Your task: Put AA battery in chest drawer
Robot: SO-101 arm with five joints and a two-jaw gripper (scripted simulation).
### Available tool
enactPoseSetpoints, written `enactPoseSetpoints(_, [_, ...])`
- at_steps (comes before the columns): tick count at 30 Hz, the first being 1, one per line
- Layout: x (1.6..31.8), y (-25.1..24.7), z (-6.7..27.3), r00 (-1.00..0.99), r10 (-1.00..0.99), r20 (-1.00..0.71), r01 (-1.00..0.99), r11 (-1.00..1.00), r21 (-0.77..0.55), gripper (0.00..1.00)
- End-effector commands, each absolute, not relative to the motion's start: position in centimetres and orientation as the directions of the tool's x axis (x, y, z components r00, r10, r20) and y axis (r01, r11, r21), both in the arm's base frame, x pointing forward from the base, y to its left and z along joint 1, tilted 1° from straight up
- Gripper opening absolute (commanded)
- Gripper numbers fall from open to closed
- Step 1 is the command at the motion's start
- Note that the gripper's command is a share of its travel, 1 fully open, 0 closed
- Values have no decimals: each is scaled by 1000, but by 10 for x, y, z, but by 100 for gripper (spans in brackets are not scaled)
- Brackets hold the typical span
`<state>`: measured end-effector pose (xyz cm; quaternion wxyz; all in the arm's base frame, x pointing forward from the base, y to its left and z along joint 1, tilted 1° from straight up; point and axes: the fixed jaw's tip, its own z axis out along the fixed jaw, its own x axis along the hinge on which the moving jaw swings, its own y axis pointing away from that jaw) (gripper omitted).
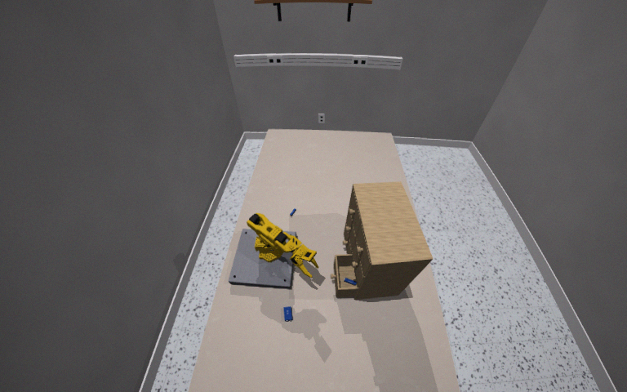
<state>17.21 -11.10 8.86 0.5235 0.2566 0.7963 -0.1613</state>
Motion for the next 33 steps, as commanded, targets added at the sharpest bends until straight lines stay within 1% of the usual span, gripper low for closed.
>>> enactPoseSetpoints(1, [180,-112,79,-331,244,-912,565,825,16,21])
enactPoseSetpoints(8, [187,-113,75,-325,232,-917,553,833,14,21])
enactPoseSetpoints(9, [172,-111,89,-318,239,-917,577,816,13,21])
enactPoseSetpoints(25, [172,-111,89,-318,239,-917,577,816,13,21])
enactPoseSetpoints(33, [188,-113,89,-317,220,-923,548,836,11,21])
